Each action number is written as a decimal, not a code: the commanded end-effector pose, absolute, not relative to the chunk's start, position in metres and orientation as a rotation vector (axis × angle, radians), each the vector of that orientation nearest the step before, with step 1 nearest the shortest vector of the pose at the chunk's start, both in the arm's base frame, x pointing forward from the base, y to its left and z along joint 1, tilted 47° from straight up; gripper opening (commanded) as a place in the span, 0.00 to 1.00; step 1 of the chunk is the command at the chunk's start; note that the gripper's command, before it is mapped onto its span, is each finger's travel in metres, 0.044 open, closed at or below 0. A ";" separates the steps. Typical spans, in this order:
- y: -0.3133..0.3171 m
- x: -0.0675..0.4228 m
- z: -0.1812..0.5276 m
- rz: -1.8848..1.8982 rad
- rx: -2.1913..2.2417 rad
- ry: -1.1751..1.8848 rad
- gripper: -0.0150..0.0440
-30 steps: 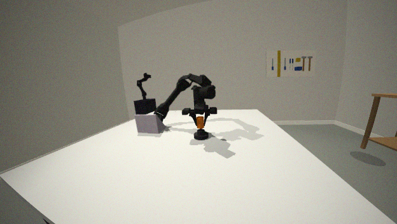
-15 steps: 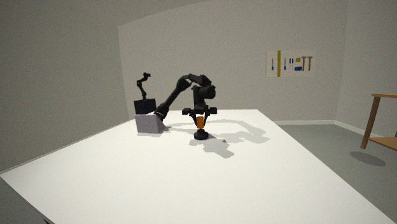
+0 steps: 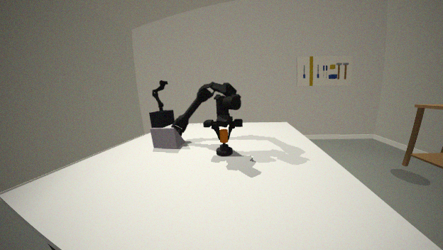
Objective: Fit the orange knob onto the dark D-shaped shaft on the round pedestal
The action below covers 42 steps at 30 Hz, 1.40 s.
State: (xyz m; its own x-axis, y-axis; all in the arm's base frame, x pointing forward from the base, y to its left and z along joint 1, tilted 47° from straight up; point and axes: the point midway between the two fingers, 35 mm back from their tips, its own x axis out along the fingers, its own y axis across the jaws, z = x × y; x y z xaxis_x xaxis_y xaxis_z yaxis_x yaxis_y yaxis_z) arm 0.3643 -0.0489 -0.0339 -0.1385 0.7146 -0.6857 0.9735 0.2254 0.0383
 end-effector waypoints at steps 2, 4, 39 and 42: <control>-0.051 0.366 -0.033 -0.589 1.563 1.911 0.25; -0.051 0.365 -0.033 -0.589 1.563 1.911 0.25; -0.047 0.363 -0.037 -0.566 1.550 1.911 0.25; -0.047 0.363 -0.037 -0.566 1.550 1.911 0.25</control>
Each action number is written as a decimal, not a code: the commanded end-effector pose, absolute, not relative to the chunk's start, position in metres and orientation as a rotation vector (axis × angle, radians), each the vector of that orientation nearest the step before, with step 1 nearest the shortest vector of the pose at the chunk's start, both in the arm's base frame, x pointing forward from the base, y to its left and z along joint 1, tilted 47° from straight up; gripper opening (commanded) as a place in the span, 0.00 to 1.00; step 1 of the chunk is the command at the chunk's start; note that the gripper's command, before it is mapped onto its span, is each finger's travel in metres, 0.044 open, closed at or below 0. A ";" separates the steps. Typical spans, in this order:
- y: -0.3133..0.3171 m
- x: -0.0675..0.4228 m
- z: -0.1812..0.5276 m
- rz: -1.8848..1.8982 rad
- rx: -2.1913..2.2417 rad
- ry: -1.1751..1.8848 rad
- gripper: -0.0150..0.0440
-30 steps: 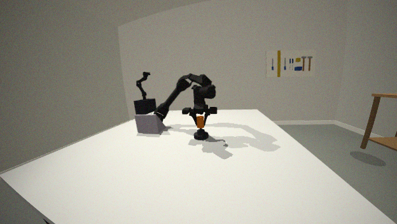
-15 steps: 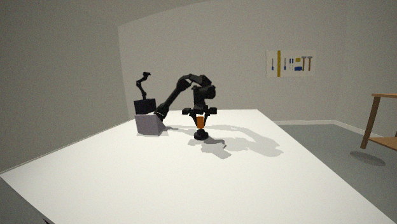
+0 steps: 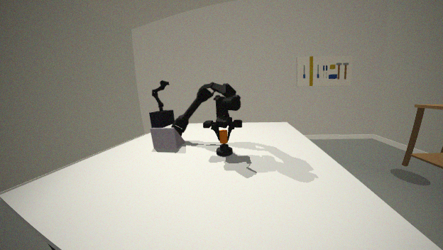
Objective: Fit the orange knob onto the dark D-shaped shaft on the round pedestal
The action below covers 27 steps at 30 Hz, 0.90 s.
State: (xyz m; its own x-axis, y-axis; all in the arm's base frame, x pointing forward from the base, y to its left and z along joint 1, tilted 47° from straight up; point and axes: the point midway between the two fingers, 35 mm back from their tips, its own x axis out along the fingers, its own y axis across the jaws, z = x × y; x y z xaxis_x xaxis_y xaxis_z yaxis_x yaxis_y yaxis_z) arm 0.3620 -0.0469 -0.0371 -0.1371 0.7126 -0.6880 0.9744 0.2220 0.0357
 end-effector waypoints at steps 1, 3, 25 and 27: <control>-0.047 0.363 -0.037 -0.566 1.550 1.911 0.25; -0.047 0.363 -0.037 -0.566 1.550 1.911 0.25; -0.051 0.367 -0.032 -0.643 1.596 1.910 0.25; -0.051 0.366 -0.033 -0.643 1.596 1.910 0.25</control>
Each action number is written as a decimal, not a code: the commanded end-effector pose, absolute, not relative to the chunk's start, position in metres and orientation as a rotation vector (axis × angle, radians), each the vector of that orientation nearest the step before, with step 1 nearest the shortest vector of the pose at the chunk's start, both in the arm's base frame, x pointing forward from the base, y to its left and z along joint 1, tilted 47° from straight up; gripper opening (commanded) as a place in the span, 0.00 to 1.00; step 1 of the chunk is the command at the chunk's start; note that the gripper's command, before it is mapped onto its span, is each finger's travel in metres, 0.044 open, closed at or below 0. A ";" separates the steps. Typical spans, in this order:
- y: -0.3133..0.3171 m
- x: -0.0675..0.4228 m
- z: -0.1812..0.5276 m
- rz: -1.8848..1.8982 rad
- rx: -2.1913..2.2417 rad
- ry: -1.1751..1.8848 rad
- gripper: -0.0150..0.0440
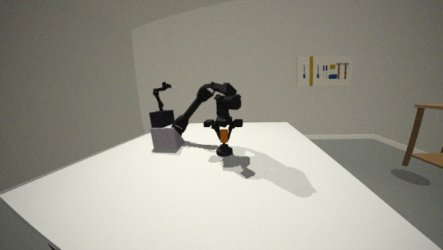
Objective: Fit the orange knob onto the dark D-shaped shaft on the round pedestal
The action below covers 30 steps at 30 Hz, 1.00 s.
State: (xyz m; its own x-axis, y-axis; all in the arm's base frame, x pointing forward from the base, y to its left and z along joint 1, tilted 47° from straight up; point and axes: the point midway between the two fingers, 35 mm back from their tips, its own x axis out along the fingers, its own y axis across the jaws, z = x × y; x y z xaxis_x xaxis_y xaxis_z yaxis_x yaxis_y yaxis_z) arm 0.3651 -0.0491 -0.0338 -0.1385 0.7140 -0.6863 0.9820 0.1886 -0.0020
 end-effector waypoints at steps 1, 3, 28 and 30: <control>-0.051 0.366 -0.033 -0.643 1.596 1.910 0.25; -0.050 0.366 -0.034 -0.643 1.596 1.910 0.25; -0.041 0.362 -0.044 -0.638 1.593 1.910 0.25; -0.039 0.361 -0.045 -0.637 1.593 1.910 0.25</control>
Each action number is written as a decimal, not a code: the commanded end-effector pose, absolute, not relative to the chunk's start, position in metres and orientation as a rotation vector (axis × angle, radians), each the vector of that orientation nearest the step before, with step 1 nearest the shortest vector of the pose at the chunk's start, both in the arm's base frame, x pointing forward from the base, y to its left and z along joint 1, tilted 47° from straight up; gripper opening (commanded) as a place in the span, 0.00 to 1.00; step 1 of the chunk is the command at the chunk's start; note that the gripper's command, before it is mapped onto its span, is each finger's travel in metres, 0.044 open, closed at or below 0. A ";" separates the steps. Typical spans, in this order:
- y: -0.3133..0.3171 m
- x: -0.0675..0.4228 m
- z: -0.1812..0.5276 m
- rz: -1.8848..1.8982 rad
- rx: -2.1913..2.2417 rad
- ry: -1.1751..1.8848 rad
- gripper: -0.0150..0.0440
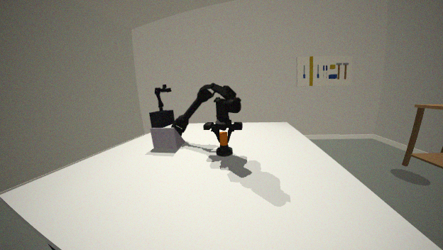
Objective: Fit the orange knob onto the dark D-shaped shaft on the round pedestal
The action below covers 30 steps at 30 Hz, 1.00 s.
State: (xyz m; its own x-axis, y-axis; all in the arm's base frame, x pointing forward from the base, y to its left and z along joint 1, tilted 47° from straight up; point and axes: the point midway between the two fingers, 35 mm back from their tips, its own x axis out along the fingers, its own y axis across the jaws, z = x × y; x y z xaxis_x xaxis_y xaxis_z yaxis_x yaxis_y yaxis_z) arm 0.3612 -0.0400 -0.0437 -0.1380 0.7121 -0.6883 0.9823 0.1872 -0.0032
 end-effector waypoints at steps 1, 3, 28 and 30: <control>-0.038 0.361 -0.046 -0.637 1.593 1.910 0.25; -0.036 0.361 -0.048 -0.637 1.593 1.910 0.25; -0.036 0.361 -0.047 -0.634 1.581 1.918 1.00; -0.036 0.361 -0.047 -0.634 1.581 1.918 1.00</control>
